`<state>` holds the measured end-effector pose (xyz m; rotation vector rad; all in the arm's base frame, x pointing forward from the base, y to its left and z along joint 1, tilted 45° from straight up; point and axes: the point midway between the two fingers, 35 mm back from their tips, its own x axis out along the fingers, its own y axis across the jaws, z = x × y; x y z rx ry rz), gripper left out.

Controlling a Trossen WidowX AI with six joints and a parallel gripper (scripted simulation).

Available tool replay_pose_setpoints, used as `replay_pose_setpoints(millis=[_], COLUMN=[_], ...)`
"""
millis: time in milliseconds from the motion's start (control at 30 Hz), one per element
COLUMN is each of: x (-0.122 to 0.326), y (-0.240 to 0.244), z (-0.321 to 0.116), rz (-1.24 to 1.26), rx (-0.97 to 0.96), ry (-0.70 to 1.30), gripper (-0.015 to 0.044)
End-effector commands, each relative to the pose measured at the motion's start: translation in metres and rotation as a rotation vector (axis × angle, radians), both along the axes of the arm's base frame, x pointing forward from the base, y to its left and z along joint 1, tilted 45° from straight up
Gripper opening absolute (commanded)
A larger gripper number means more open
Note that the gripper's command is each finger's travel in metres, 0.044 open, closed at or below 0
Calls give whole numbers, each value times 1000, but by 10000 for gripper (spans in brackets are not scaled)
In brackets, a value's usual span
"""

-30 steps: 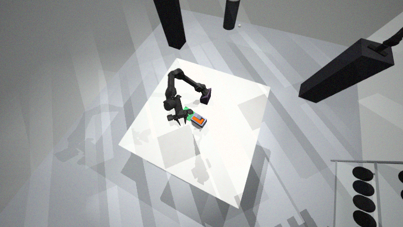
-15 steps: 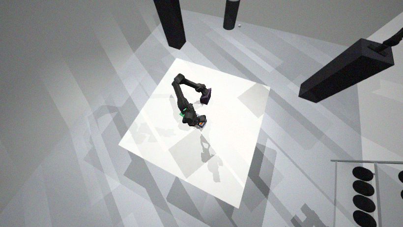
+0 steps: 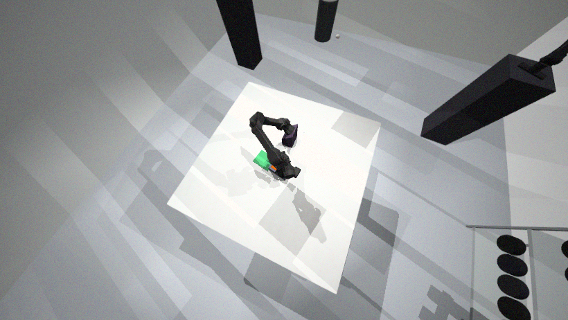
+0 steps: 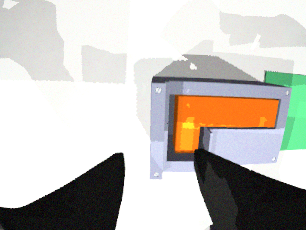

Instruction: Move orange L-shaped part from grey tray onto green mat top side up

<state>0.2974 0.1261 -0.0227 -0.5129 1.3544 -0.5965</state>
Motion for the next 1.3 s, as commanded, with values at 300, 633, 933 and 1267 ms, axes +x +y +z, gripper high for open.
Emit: replay_pose_setpoints(millis=[300,633,933,1267], x=[0,0,2,3], y=[-44,-60,-70,-82], z=[-45,-59,-70,-81], rz=[-50,-50,-50,-50], rx=[-35,-38,-38,-39], ry=[-26,-26,-26,-26], gripper=[180,180,180,180])
